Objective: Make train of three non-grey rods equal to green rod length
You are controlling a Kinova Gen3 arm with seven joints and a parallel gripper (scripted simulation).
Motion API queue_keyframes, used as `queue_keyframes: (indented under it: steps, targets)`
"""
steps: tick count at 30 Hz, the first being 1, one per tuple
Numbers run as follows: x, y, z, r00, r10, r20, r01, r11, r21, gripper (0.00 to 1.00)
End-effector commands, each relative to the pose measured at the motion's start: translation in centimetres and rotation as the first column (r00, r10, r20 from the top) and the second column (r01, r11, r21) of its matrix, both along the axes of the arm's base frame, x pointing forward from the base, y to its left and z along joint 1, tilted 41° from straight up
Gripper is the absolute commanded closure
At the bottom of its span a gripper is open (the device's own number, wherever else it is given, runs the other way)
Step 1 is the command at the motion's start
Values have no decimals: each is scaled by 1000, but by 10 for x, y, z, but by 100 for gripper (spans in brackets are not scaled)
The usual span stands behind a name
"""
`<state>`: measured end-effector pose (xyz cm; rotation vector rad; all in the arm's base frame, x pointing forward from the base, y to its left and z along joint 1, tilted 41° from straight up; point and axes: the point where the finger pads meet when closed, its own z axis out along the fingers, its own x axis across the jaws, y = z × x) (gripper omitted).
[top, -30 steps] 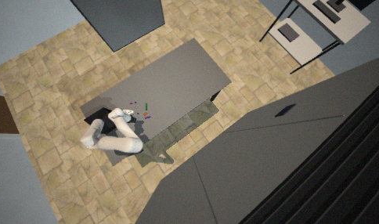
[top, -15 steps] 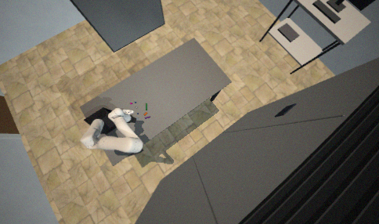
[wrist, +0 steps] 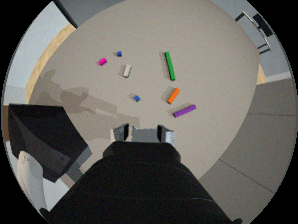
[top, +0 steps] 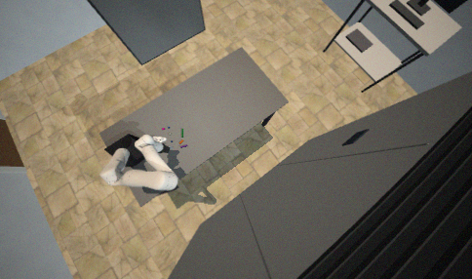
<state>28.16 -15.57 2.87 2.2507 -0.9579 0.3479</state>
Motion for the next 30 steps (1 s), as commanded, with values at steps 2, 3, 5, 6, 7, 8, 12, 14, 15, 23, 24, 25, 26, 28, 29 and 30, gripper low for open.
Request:
queue_keyframes:
  steps: [2, 3, 5, 6, 7, 8, 12, 14, 15, 23, 24, 25, 26, 28, 29, 30]
  targets:
    - [1, 2, 0, 1000, 6, 3, -6, 1000, 6, 0]
    - [1, 2, 0, 1000, 6, 3, -6, 1000, 6, 0]
    - [2, 2, 0, 1000, 3, 6, -3, 1000, 6, 0]
    - [2, 2, 0, 1000, -2, 9, 2, 1000, 6, 0]
    - [2, 2, 0, 1000, -4, 11, 4, 1000, 6, 0]
    - [3, 2, -1, 1000, -7, 13, 7, 1000, 6, 0]
    - [4, 3, -1, 999, -23, 24, 22, 1000, 7, 0]
    - [4, 3, -1, 999, -34, 30, 33, 999, 7, 0]
    - [5, 3, -2, 999, -40, 34, 40, 999, 7, 0]
    - [9, 5, -3, 994, -86, 71, 85, 996, 9, 0]
    - [10, 6, -4, 992, -95, 78, 95, 995, 10, 0]
    - [12, 7, -4, 991, -104, 87, 104, 995, 11, 0]
    - [13, 8, -4, 989, -114, 96, 113, 993, 12, 0]
    - [15, 8, -5, 984, -139, 116, 138, 990, 13, 0]
    - [16, 8, -5, 980, -153, 126, 152, 988, 14, 0]
    - [18, 8, -6, 976, -167, 137, 167, 986, 15, 0]
